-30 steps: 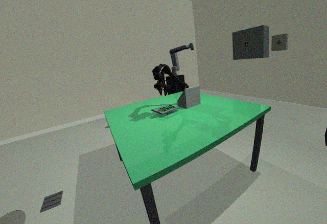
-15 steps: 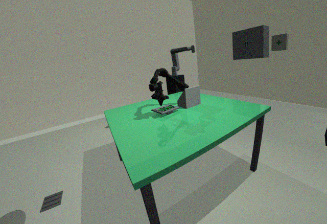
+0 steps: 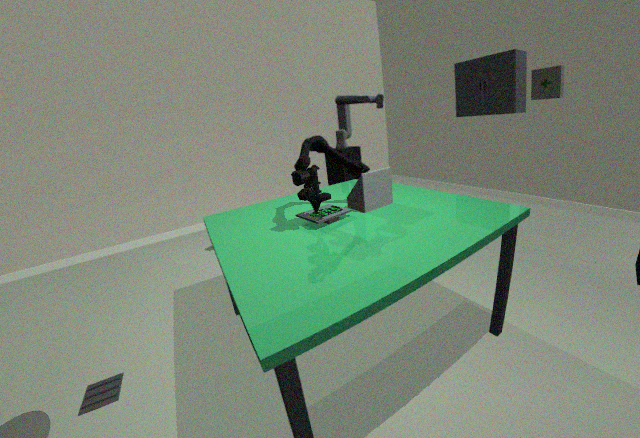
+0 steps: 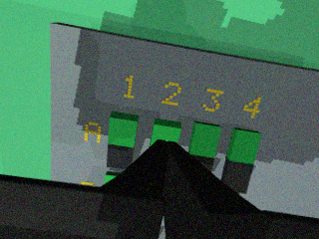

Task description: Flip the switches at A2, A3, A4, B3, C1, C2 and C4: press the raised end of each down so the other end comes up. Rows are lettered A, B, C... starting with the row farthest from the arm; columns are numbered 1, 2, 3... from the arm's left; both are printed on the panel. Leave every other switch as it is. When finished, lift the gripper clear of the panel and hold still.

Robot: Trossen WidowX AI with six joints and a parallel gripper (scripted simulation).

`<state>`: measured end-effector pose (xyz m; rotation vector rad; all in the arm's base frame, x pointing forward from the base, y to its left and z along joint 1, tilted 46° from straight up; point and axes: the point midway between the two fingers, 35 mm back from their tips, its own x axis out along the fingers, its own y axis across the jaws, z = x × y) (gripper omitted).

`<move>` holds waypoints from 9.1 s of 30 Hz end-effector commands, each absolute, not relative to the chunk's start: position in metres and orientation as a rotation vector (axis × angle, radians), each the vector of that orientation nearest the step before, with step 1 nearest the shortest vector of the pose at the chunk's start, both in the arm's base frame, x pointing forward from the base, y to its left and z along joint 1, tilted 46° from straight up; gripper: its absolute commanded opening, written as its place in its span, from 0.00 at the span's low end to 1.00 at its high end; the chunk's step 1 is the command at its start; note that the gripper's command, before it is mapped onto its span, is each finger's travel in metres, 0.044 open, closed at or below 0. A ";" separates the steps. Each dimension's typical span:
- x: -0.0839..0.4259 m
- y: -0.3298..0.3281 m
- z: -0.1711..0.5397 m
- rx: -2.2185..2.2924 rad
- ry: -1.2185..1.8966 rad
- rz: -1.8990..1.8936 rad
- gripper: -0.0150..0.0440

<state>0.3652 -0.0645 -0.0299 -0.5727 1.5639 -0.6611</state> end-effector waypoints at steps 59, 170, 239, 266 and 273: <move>0.364 -0.076 -0.040 -0.580 1.564 -0.663 0.25; 0.343 -0.090 -0.025 -0.594 1.517 -0.643 0.25; 0.343 -0.102 -0.006 -0.595 1.517 -0.644 0.25; 0.343 -0.105 -0.009 -0.595 1.517 -0.644 0.25; 0.343 -0.105 -0.009 -0.595 1.517 -0.644 0.25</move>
